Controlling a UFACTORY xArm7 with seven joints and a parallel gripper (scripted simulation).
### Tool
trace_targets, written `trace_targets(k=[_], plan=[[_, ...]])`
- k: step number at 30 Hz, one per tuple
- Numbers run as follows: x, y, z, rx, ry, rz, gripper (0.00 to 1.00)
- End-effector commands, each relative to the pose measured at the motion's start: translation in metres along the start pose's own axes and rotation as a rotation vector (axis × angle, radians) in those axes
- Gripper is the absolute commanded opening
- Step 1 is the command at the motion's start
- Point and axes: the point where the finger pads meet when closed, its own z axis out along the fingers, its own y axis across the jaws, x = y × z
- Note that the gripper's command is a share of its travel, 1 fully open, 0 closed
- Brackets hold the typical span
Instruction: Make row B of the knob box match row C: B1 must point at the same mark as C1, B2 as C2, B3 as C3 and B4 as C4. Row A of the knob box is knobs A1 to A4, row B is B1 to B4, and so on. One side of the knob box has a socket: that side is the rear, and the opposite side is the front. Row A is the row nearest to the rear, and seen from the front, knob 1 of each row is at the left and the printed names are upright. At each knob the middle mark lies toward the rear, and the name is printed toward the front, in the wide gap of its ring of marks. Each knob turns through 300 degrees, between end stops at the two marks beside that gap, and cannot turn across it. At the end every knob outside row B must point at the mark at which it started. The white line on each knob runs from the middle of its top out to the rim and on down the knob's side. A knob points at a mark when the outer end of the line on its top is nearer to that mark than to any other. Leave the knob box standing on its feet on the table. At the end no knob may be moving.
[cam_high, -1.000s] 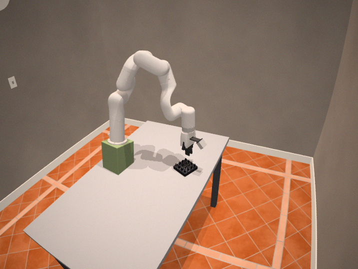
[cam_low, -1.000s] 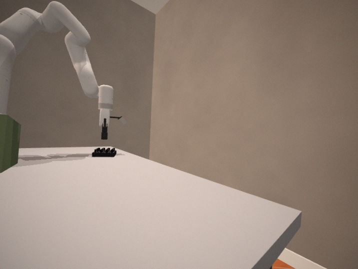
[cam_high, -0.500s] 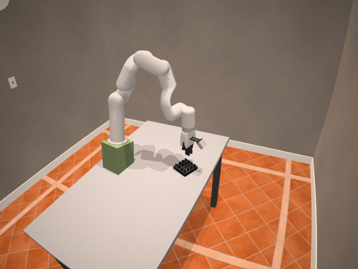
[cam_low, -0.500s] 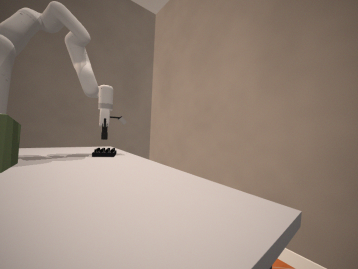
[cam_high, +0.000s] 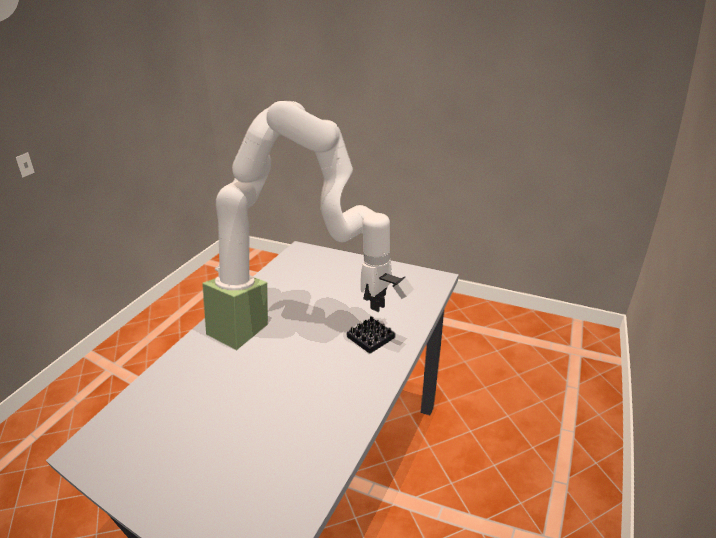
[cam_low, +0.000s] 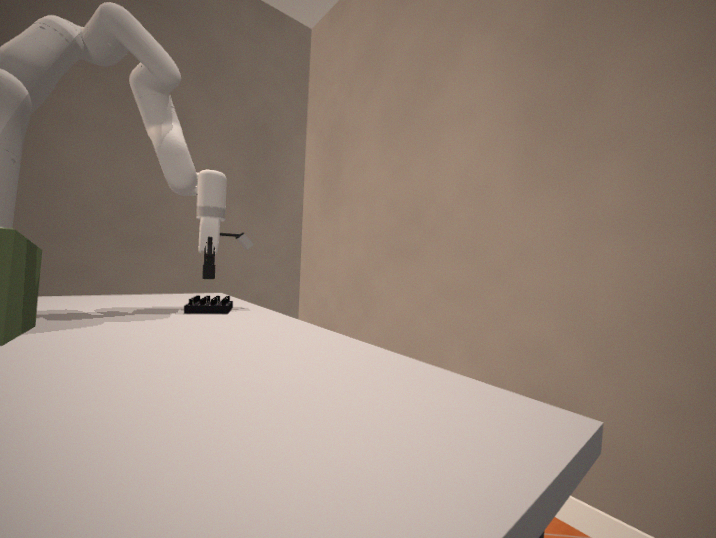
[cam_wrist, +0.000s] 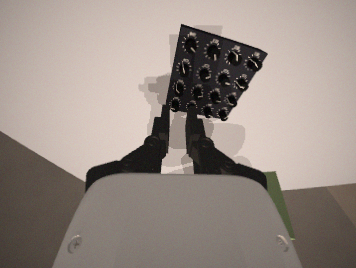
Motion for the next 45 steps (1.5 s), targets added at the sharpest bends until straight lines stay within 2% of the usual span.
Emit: trace_targets(k=[1, 20, 45], plan=[[0.002, -0.001, -0.001, 0.002, 0.004, 0.0, 0.19], [0.002, 0.0, 0.011, 0.002, 0.003, 0.0, 0.19], [0.002, 0.001, 0.039, 0.002, 0.003, 0.0, 0.19]])
